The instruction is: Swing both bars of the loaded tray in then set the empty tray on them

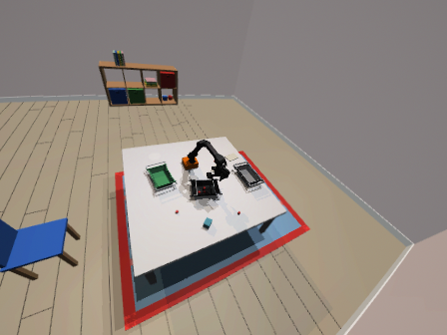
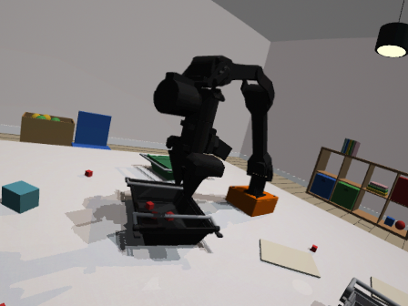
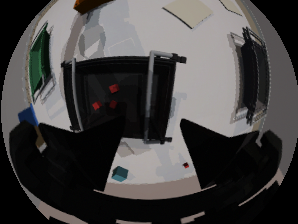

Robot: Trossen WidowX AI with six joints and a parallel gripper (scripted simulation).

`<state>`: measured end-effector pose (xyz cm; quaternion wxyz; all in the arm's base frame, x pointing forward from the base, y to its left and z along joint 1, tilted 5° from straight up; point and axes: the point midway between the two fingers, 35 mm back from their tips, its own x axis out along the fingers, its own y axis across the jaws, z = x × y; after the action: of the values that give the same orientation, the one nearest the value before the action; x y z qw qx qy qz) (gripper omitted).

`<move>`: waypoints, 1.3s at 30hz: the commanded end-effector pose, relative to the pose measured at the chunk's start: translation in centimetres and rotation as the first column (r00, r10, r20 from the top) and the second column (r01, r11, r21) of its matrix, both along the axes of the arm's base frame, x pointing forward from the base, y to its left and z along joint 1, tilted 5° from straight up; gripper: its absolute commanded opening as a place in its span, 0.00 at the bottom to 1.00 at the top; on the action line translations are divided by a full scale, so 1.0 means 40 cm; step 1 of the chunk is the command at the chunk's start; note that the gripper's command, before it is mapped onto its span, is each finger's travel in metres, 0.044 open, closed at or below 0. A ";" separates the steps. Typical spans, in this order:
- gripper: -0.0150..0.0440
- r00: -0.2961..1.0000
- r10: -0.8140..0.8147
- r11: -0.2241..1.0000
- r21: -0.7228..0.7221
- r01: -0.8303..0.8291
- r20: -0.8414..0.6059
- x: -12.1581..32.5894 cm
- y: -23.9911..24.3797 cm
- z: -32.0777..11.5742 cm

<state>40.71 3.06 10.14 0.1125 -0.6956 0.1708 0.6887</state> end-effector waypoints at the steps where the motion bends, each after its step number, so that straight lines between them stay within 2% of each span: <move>1: 0.97 1.000 -0.005 1.000 0.002 0.005 0.018 -0.004 0.008 0.107; 2: 1.00 1.000 -0.005 1.000 0.002 0.005 0.018 -0.007 0.008 0.123; 3: 1.00 1.000 -0.014 1.000 0.001 0.014 0.007 -0.001 -0.004 0.052; 4: 1.00 0.998 -0.058 0.998 0.002 0.058 0.011 -0.004 -0.028 0.052; 7: 1.00 0.952 -0.305 0.952 0.009 0.305 0.029 -0.033 -0.158 0.054; 10: 1.00 0.841 -0.538 0.843 0.019 0.538 0.045 -0.080 -0.284 0.055; 14: 1.00 0.615 -0.787 0.617 0.042 0.786 0.041 -0.179 -0.419 0.050; 20: 1.00 0.117 -0.992 0.120 0.073 0.990 0.054 -0.362 -0.596 0.038; 25: 1.00 -0.336 -0.939 -0.329 0.104 0.939 0.067 -0.538 -0.697 0.022; 31: 1.00 -0.775 -0.629 -0.762 0.146 0.631 0.068 -0.757 -0.746 -0.003; 33: 1.00 -0.876 -0.479 -0.861 0.161 0.483 0.064 -0.827 -0.747 -0.014; 35: 1.00 -0.925 -0.375 -0.909 0.170 0.380 0.060 -0.871 -0.744 -0.021; 39: 1.00 -0.930 -0.362 -0.914 0.171 0.367 0.060 -0.877 -0.743 -0.021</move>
<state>6.09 -26.94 9.55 0.6988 -0.0425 0.7134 -0.0296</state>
